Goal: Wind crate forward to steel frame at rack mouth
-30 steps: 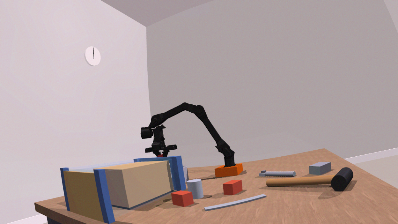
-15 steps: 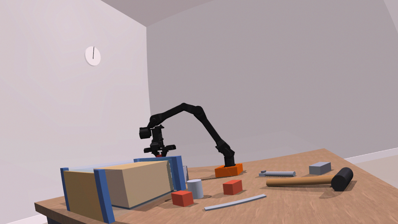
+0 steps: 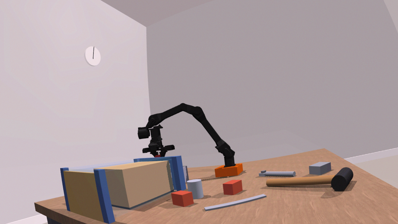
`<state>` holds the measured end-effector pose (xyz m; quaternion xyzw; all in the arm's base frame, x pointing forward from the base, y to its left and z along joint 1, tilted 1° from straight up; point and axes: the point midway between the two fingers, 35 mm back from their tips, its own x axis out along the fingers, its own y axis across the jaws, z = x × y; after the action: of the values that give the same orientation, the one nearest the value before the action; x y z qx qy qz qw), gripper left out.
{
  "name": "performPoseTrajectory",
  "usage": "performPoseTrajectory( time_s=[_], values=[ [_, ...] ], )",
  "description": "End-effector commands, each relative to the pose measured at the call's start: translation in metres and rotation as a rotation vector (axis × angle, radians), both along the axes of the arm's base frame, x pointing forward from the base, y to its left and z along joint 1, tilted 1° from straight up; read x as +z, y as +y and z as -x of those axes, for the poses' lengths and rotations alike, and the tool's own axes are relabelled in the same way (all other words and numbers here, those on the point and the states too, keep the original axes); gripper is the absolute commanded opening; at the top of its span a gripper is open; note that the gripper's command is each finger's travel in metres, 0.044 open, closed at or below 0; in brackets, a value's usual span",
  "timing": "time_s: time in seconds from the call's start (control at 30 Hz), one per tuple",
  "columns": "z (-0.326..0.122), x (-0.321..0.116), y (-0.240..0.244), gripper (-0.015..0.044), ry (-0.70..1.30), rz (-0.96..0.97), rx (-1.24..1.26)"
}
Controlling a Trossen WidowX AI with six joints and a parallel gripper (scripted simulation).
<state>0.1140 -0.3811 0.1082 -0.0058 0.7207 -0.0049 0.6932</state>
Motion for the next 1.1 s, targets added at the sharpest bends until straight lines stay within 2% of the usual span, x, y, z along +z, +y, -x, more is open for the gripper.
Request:
performPoseTrajectory(
  time_s=[0.0, 1.07],
  values=[
    [-0.029, 0.001, 0.0, 0.0, -0.039, 0.012, 0.036],
    [-0.062, 0.001, 0.009, 0.0, -0.043, 0.011, 0.036]
  ],
)
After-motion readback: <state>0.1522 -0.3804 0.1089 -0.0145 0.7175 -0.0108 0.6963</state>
